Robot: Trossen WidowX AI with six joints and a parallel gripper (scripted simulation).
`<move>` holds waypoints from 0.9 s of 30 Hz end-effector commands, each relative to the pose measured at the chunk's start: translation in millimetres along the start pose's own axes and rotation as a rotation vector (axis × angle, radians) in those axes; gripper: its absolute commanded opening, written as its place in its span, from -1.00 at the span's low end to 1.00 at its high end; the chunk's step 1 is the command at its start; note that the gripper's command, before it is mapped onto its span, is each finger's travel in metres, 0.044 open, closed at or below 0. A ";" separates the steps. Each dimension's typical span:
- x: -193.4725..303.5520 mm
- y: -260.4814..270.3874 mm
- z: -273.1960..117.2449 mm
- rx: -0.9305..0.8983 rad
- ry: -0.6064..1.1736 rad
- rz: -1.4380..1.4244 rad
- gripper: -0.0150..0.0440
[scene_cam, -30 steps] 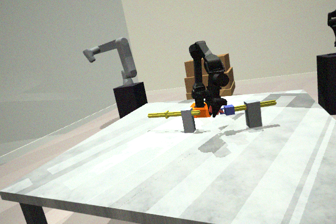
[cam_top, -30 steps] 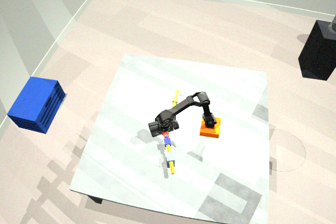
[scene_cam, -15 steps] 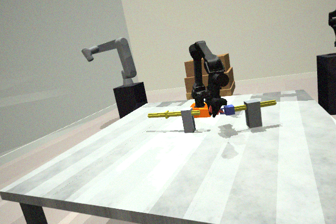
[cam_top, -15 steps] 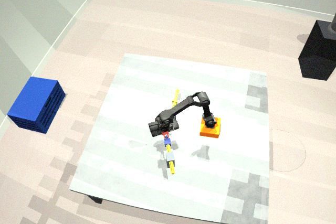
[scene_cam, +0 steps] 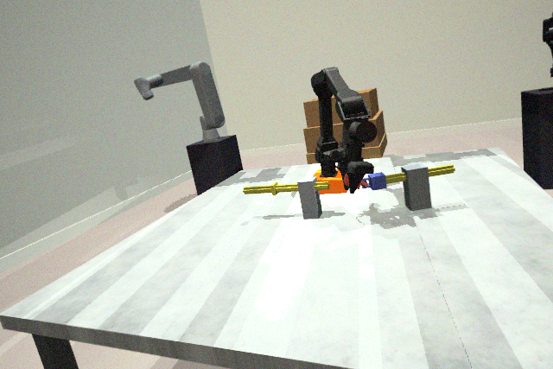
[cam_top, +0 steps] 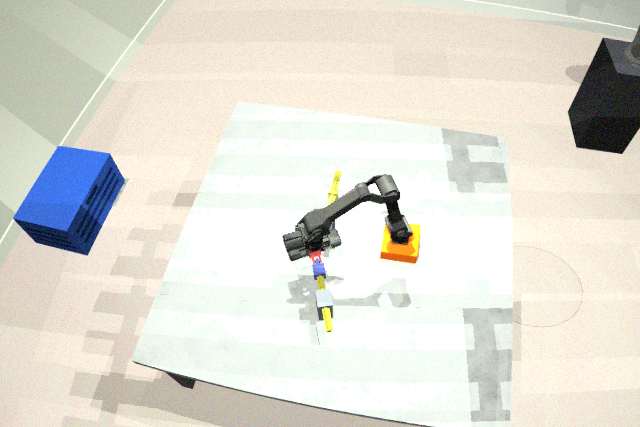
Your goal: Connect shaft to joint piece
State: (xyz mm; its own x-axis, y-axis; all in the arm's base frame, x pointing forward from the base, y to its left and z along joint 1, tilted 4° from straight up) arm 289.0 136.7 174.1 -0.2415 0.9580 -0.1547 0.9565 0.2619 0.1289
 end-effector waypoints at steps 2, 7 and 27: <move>0.0 0.2 1.3 0.000 -0.004 -0.003 0.12; 0.0 0.2 1.3 0.000 -0.004 -0.003 0.12; 0.0 0.0 0.0 0.000 0.000 0.000 -0.49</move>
State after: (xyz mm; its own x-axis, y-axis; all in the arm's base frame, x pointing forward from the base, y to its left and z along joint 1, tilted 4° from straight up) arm 289.0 136.7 174.1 -0.2414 0.9580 -0.1548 0.9565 0.2619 0.1287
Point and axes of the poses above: the point midway between the two fingers, 35 mm back from their tips, its own z axis out along the fingers, its own y axis across the jaws, x = y × z, the point moved 9 cm from there along -z, back along the fingers, and after that the axes turned 14 degrees about z, right-handed, at the moved point
